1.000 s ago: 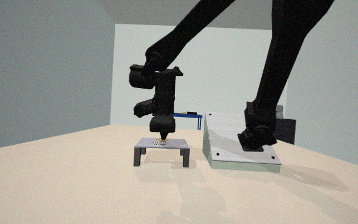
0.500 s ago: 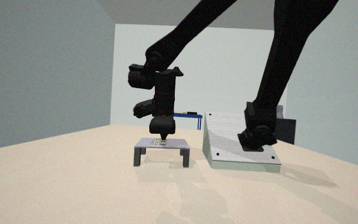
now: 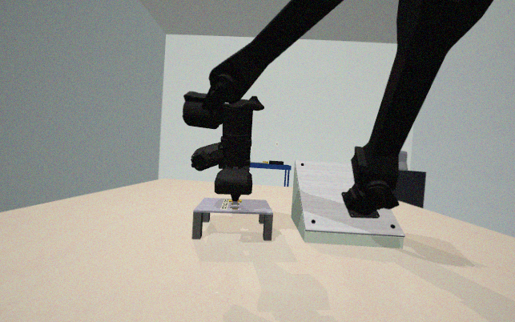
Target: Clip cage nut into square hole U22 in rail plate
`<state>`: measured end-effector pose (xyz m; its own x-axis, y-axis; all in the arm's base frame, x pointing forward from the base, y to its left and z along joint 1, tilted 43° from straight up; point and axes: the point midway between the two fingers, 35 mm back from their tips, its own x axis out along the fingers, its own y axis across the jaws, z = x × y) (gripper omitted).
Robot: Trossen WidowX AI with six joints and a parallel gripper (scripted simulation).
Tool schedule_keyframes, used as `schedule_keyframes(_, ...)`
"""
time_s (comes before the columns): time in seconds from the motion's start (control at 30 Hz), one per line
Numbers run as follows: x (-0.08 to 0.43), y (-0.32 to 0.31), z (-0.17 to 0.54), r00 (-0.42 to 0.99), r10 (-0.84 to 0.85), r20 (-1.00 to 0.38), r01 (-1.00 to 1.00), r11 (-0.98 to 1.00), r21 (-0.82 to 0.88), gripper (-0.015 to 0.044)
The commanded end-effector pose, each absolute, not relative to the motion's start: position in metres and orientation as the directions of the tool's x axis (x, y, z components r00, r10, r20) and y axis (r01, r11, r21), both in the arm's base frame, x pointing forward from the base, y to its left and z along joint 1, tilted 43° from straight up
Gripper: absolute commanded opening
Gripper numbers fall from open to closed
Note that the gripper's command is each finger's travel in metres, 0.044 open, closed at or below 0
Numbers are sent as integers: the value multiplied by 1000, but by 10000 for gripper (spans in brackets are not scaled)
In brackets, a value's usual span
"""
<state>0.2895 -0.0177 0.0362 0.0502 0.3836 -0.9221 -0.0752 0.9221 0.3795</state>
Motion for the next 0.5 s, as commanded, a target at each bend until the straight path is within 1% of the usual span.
schedule_keyframes(0.0,290,-18,38,56,368,-928,-72,929,364,23)
schedule_keyframes(0.47,290,-17,38,58,344,-937,-70,938,340,23)
